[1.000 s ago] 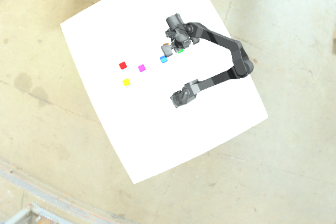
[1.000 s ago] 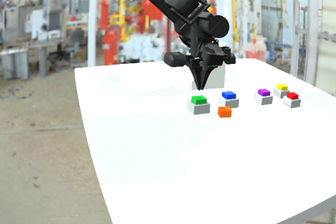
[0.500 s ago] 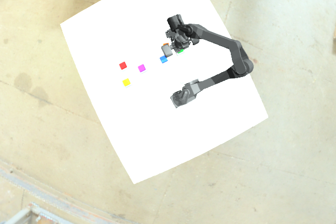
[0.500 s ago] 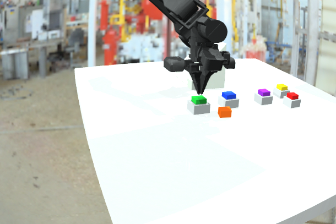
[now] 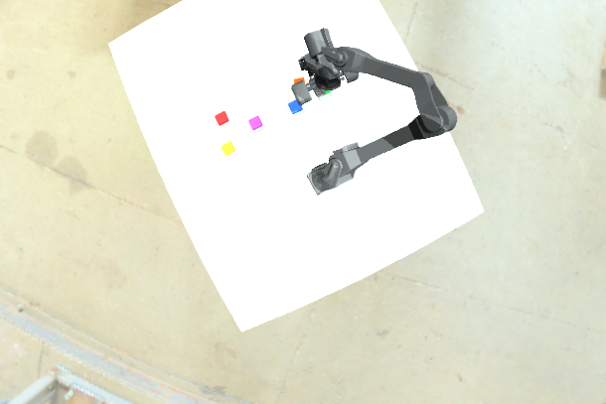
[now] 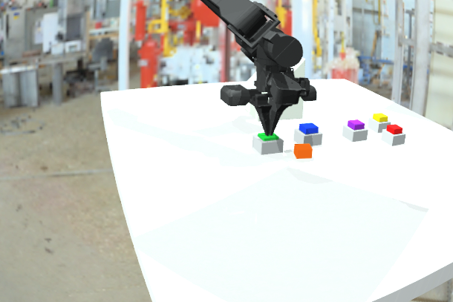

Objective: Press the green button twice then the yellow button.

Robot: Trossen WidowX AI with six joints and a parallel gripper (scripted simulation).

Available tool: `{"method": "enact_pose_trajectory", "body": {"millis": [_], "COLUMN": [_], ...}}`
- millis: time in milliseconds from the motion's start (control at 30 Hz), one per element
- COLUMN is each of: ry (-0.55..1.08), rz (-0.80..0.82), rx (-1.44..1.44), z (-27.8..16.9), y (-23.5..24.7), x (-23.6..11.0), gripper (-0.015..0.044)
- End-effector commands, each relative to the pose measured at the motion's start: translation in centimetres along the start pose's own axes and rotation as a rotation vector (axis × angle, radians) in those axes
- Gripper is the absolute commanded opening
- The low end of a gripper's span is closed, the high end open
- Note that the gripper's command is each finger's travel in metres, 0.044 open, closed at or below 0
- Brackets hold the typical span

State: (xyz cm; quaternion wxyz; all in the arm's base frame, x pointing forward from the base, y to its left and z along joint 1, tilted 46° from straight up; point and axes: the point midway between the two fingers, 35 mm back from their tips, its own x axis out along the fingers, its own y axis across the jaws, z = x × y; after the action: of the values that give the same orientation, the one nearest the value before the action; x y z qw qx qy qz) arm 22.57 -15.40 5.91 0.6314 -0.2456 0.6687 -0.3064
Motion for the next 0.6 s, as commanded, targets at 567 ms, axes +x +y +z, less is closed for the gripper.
{"method": "enact_pose_trajectory", "body": {"millis": [567], "ry": [0.003], "rz": [-0.002], "rx": [-0.007], "z": [-0.1], "y": [0.0], "x": [-3.3], "gripper": [0.0020]}}
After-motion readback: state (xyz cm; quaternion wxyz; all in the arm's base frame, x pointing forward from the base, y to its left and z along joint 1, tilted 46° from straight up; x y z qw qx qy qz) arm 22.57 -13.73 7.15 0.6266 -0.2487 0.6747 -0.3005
